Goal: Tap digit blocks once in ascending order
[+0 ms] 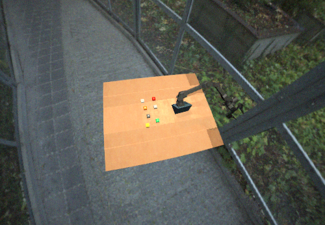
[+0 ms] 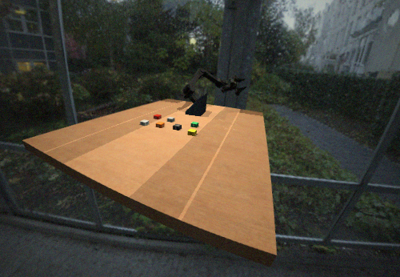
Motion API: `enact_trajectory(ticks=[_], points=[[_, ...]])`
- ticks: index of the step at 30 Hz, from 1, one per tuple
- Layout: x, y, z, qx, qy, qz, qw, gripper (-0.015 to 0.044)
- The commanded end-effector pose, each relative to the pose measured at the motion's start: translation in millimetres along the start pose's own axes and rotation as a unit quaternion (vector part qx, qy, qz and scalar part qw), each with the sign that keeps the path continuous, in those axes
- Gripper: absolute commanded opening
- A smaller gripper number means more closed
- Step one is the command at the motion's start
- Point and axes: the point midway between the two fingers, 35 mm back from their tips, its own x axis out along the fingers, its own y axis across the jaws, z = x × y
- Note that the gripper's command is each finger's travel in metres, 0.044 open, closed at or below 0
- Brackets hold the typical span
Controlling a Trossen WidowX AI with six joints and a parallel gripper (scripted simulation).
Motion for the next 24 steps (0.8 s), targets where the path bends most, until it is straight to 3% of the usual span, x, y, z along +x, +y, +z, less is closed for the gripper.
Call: enact_trajectory(ticks=[1, 4, 13, 24], points=[[3, 1, 4, -0.002, -0.003, -0.003, 1.0, 0.04], [41, 11, 56, -0.022, -0.039, -0.045, 0.998, 0.04], [104, 11, 173, -0.061, -0.1, -0.141, 0.983, 0.04], [146, -25, 340, -0.099, -0.15, -0.284, 0.942, 0.04]])
